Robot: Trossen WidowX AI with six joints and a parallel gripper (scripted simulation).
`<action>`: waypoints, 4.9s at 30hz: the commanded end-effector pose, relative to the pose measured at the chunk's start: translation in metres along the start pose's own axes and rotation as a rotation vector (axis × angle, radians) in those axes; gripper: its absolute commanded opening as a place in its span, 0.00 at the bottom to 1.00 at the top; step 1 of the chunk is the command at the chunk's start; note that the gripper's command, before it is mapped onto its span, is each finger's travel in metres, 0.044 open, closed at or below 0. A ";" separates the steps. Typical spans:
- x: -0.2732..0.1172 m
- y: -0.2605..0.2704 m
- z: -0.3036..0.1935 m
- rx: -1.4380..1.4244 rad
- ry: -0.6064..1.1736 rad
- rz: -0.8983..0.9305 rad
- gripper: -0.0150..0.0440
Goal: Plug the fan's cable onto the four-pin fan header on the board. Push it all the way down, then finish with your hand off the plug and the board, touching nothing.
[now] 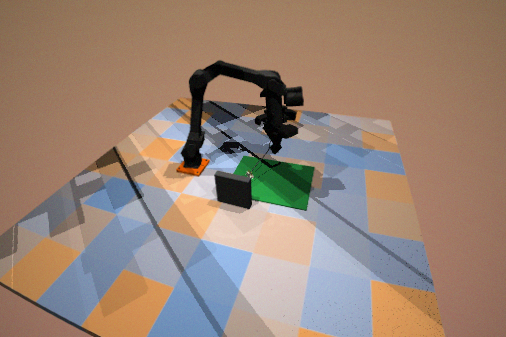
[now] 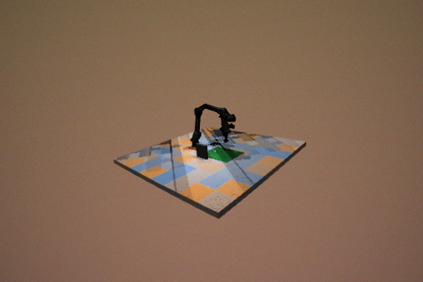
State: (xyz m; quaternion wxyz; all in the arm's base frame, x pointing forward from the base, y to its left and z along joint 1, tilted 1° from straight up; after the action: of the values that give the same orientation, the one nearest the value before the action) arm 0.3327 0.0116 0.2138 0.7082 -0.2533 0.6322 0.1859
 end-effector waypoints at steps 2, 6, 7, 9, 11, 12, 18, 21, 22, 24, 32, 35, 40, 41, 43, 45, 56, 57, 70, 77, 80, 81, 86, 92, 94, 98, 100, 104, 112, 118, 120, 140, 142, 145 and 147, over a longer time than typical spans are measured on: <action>0.004 -0.012 0.004 0.203 0.018 0.030 0.25; 0.007 -0.021 0.006 0.340 0.031 0.045 0.25; 0.007 -0.023 0.006 0.374 0.034 0.049 0.25; 0.009 -0.027 0.007 0.443 0.042 0.056 0.25; 0.010 -0.031 0.008 0.511 0.050 0.063 0.25; 0.011 -0.033 0.009 0.546 0.054 0.067 0.25; 0.012 -0.036 0.009 0.597 0.060 0.072 0.25; 0.012 -0.036 0.009 0.597 0.060 0.072 0.25; 0.012 -0.036 0.009 0.597 0.058 0.071 0.25; 0.014 -0.036 0.009 0.600 0.045 0.069 0.25; 0.022 -0.038 0.009 0.614 -0.032 0.057 0.25; 0.025 -0.038 0.009 0.619 -0.061 0.052 0.25; 0.030 -0.039 0.009 0.626 -0.110 0.043 0.25; 0.031 -0.039 0.009 0.627 -0.120 0.042 0.25; 0.033 -0.039 0.009 0.630 -0.139 0.038 0.25; 0.035 -0.040 0.009 0.633 -0.158 0.035 0.25; 0.044 -0.040 0.006 0.644 -0.265 0.015 0.25; 0.044 -0.040 0.006 0.645 -0.275 0.013 0.25; 0.053 -0.039 0.002 0.653 -0.400 -0.011 0.25; 0.057 -0.038 -0.002 0.655 -0.466 -0.025 0.25; 0.059 -0.037 -0.003 0.656 -0.495 -0.031 0.25; 0.059 -0.037 -0.004 0.656 -0.504 -0.033 0.25; 0.062 -0.035 -0.007 0.655 -0.551 -0.043 0.25; 0.064 -0.033 -0.010 0.654 -0.608 -0.056 0.25; 0.065 -0.032 -0.012 0.653 -0.626 -0.060 0.25; 0.066 -0.030 -0.015 0.651 -0.664 -0.069 0.25; 0.067 -0.029 -0.016 0.650 -0.682 -0.073 0.25; 0.068 -0.027 -0.019 0.648 -0.720 -0.082 0.25; 0.070 -0.023 -0.026 0.641 -0.793 -0.101 0.25; 0.071 -0.018 -0.032 0.634 -0.848 -0.115 0.25; 0.071 -0.017 -0.034 0.631 -0.867 -0.120 0.25; 0.072 0.001 -0.056 0.598 -1.047 -0.171 0.25; 0.072 0.004 -0.059 0.594 -1.065 -0.177 0.25; 0.071 0.007 -0.063 0.588 -1.091 -0.185 0.25; 0.071 0.009 -0.065 0.583 -1.109 -0.190 0.25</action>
State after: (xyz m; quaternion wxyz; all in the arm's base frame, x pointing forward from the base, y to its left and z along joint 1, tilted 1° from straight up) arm 0.2920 -0.0243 0.1368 0.9802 0.0282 0.1910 0.0438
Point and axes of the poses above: the point midway between the two fingers, 35 mm back from their tips, its own x axis out along the fingers, its own y axis across the jaws, z = x × y, the point moved 6 cm from there along -x, back along the fingers, and after that the axes turned 5 degrees about x, right-handed, at the moved point
